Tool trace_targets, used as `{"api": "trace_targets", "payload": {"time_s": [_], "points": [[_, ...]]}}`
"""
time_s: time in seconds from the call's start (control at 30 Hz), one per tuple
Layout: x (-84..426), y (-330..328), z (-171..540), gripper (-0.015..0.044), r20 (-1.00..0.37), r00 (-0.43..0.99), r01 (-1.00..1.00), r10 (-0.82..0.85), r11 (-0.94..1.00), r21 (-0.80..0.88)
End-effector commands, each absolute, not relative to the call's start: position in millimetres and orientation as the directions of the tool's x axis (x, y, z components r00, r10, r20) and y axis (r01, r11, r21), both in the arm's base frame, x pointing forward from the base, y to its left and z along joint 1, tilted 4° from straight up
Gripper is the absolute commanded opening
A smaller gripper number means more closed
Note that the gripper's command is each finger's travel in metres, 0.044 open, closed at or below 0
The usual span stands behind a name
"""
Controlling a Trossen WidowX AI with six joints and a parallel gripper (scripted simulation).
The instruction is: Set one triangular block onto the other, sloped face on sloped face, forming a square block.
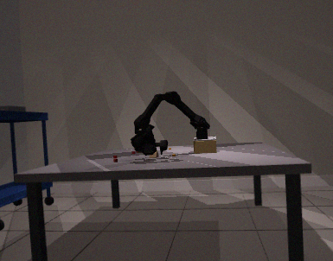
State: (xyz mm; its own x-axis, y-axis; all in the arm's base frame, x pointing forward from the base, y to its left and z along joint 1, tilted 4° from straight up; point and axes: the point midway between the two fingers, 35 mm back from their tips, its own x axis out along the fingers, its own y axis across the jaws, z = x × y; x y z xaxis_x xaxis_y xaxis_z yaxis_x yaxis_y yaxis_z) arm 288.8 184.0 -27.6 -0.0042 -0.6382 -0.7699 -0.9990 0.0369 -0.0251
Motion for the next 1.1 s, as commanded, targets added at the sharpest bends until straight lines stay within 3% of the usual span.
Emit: {"api": "trace_targets", "payload": {"time_s": [0.0, 0.07, 0.43, 0.63, 0.77, 1.07], "points": [[288, 182, -29, 0.0440, -0.768, -0.006, -0.999, -0.641, 0.033, -0.020], [288, 182, -29, 0.0440, -0.768, -0.006, -0.999, -0.641, 0.033, -0.020], [289, 183, -28, 0.0151, -0.769, -0.006, -0.999, -0.639, 0.038, -0.024], [289, 183, -28, 0.0111, -0.769, -0.006, -0.999, -0.639, 0.038, -0.024], [289, 183, -27, 0.0006, -0.769, -0.006, -0.999, -0.639, 0.038, -0.024], [290, 181, 11, 0.0000, -0.771, 0.001, -0.999, -0.637, 0.026, -0.023]]}}
